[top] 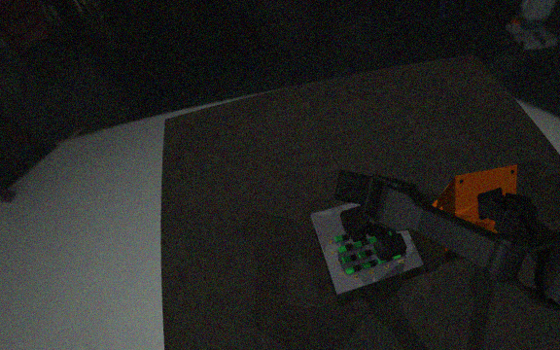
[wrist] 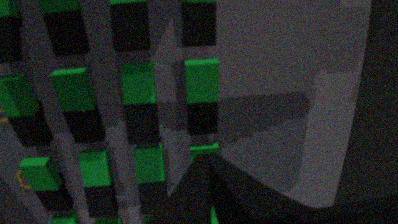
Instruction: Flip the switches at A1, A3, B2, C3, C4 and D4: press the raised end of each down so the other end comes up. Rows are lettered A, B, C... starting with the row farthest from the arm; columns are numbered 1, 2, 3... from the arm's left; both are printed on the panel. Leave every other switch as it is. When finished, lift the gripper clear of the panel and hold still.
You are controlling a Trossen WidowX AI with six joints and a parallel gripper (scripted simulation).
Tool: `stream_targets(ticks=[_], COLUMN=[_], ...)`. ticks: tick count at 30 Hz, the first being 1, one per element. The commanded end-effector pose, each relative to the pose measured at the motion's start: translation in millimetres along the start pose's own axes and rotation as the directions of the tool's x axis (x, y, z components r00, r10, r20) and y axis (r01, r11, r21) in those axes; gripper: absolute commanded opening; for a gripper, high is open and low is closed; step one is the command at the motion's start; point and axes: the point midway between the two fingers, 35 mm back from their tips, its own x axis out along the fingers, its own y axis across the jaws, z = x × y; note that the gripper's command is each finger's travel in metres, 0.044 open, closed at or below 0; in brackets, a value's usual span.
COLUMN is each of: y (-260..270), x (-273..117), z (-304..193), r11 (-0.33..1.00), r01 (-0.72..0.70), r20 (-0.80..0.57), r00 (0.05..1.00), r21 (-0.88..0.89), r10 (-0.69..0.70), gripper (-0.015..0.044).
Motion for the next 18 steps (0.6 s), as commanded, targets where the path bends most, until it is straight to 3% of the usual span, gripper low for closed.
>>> stream_targets(ticks=[1, 8, 13, 18], y=[0, 0, -1, -1], x=[1, -2, -61, -64], z=[0, 0, -3, -10], r11=[1.0, 1.0, 1.0, 1.0], r01=[-0.002, 0.0, 0.001, 0.001], r20=[0.0, 0.0, 0.024, 0.025], r00=[1.0, 1.0, 1.0, 1.0], r21=[0.004, 0.001, 0.005, 0.006], r10=[0.002, 0.0, -0.001, -0.002], gripper=[0.0, 0.0, 0.0, 0.0])
